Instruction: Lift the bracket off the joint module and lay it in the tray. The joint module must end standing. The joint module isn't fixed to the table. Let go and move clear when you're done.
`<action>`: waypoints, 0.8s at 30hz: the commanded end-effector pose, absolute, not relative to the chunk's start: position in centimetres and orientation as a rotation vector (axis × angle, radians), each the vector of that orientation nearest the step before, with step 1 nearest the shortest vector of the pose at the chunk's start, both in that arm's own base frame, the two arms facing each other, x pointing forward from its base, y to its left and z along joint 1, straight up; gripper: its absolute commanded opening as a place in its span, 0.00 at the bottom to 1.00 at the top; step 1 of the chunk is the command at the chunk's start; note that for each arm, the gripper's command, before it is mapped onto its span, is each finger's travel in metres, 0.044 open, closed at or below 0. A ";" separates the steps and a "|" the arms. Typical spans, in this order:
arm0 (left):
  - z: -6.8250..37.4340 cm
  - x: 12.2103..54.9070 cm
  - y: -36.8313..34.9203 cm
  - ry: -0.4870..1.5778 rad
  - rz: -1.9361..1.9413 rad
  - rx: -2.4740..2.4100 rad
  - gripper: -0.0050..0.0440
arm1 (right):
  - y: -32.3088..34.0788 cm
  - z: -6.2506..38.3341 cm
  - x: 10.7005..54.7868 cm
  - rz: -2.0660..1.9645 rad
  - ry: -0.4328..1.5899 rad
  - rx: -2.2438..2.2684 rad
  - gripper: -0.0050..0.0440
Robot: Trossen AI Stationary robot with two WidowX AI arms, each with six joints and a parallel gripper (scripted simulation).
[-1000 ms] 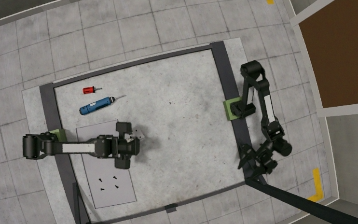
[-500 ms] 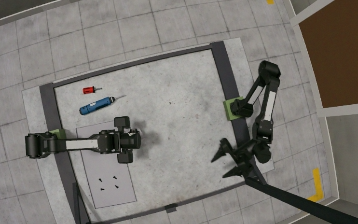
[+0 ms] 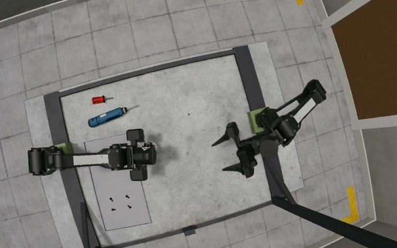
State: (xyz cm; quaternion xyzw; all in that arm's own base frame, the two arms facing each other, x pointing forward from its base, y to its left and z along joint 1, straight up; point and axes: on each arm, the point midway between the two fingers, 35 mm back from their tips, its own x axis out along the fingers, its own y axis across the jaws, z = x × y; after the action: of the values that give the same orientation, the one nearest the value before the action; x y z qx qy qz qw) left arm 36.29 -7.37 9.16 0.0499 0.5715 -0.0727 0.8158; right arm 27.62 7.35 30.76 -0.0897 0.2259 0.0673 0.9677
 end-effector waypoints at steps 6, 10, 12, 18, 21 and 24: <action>10.2 37.0 -7.3 1.189 -0.148 0.103 1.00 | 1.7 32.9 27.6 0.055 0.517 -0.067 1.00; 10.1 36.7 -7.4 1.191 -0.153 0.103 1.00 | 0.0 33.4 27.1 0.023 0.531 -0.026 1.00; 10.1 36.7 -7.4 1.191 -0.153 0.103 1.00 | -0.5 33.5 26.9 0.012 0.534 -0.013 1.00; 10.1 36.7 -7.4 1.191 -0.153 0.103 1.00 | -0.8 33.3 26.8 0.006 0.545 -0.004 1.00; 10.1 36.7 -7.4 1.191 -0.153 0.103 1.00 | -0.8 33.3 26.8 0.006 0.543 -0.004 1.00; 10.1 36.7 -7.4 1.191 -0.153 0.103 0.95 | -0.8 33.3 26.7 0.004 0.541 -0.002 1.00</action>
State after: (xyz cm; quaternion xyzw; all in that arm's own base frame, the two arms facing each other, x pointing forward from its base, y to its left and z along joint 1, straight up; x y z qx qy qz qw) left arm 36.29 -7.37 9.16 0.0499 0.5715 -0.0727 0.8158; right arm 26.82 -0.78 32.72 -0.0002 0.2744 0.0013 0.9616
